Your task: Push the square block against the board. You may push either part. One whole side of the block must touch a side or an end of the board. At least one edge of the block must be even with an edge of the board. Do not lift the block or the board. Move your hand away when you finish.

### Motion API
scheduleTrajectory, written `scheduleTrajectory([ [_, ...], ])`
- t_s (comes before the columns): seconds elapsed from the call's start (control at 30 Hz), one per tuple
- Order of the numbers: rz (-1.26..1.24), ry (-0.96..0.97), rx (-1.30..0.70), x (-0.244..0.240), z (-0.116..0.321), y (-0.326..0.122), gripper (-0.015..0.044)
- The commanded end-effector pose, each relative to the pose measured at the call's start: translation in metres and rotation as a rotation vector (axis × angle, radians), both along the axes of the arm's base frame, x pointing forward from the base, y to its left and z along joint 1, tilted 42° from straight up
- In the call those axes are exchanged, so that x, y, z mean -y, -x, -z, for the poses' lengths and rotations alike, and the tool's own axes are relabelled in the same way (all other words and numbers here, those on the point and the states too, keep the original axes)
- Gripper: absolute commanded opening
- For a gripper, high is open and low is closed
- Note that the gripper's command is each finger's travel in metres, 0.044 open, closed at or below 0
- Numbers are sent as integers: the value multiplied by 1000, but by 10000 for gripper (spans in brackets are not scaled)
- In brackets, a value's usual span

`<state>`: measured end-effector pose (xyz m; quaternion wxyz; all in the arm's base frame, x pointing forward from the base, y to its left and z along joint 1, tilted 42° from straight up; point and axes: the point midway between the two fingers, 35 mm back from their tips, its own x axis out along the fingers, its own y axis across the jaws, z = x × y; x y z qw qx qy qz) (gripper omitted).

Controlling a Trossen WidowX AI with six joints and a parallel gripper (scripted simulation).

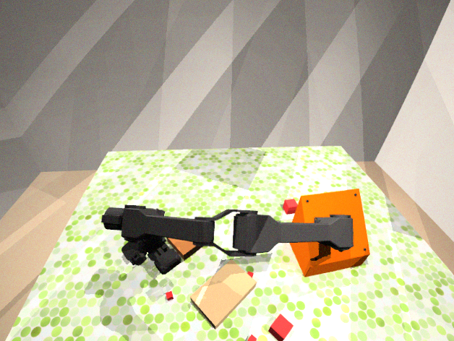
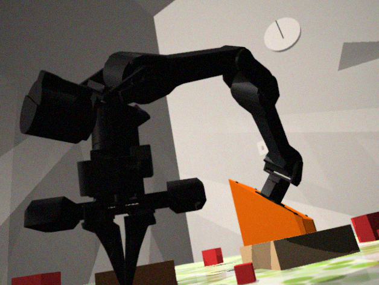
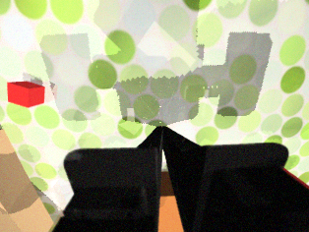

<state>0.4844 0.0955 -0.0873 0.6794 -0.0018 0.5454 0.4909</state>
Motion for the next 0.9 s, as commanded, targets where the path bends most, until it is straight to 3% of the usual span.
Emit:
scheduleTrajectory([
  [0.0, 0, 0, -3, 8, -7, -1, 0],
  [0.1, -1, -1, -8, 33, -35, -3, 0],
  [0.3, 3, 0, -12, 34, -38, -3, 0],
  [0.87, 425, 53, -388, -23, -112, 55, 0],
])
